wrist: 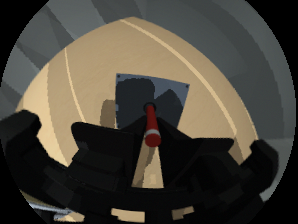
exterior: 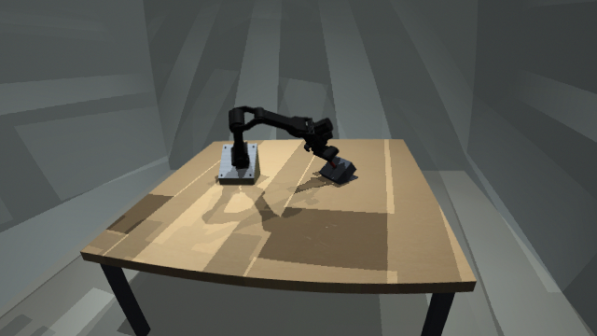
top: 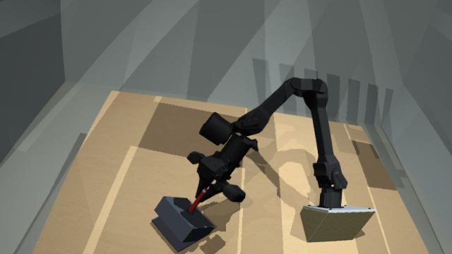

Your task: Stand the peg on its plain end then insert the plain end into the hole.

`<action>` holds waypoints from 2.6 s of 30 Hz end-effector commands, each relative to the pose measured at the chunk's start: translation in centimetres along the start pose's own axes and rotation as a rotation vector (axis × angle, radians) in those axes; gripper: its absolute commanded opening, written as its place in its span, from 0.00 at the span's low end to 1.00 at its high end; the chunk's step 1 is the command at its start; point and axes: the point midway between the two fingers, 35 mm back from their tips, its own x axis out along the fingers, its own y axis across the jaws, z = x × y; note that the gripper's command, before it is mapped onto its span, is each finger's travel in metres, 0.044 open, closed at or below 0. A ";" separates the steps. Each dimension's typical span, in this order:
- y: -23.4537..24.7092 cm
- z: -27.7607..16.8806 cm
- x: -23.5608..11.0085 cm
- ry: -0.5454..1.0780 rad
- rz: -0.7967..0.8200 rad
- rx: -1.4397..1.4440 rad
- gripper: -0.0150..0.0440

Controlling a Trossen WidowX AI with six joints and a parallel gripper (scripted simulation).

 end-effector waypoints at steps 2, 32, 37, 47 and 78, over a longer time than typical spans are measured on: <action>0.1 0.0 0.3 -0.002 0.001 -0.003 0.25; 0.1 0.1 2.4 -0.002 0.001 -0.003 0.25; 0.1 0.1 2.7 -0.002 0.000 -0.003 0.25; 0.1 0.0 2.8 0.003 -0.001 -0.001 0.25; 0.0 0.2 1.3 0.002 0.001 -0.002 1.00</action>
